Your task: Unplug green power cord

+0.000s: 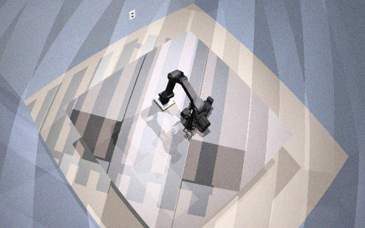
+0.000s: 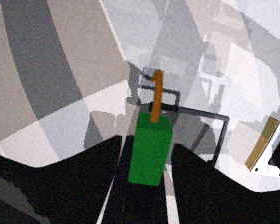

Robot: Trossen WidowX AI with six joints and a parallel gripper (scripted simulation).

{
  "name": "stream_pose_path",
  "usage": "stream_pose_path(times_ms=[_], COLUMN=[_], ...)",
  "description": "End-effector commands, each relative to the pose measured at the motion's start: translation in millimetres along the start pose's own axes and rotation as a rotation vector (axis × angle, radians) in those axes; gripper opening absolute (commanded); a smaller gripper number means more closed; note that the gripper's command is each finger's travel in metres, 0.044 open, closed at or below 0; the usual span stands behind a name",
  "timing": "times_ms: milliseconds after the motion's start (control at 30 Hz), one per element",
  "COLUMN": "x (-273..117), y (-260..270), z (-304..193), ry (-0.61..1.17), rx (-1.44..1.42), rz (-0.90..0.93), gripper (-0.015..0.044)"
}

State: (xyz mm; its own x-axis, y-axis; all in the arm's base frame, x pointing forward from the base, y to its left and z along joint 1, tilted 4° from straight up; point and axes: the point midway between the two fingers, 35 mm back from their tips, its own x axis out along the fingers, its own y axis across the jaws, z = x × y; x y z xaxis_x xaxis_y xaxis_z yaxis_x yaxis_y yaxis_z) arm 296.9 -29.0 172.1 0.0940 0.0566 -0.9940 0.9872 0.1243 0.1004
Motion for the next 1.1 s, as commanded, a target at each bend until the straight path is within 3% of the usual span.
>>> stream_pose_path(times_ms=[0,633,733,1067], x=[3,15,12,12], y=[-2,-3,-1,-1], z=[-4,-4,-5,-4], ry=[-0.001,-0.001,0.002,0.002], rx=[0.003,0.003,-0.001,-0.001], rz=[-0.011,-0.01,-0.004,-0.004], gripper=[0.016,0.016,0.0081,0.0])
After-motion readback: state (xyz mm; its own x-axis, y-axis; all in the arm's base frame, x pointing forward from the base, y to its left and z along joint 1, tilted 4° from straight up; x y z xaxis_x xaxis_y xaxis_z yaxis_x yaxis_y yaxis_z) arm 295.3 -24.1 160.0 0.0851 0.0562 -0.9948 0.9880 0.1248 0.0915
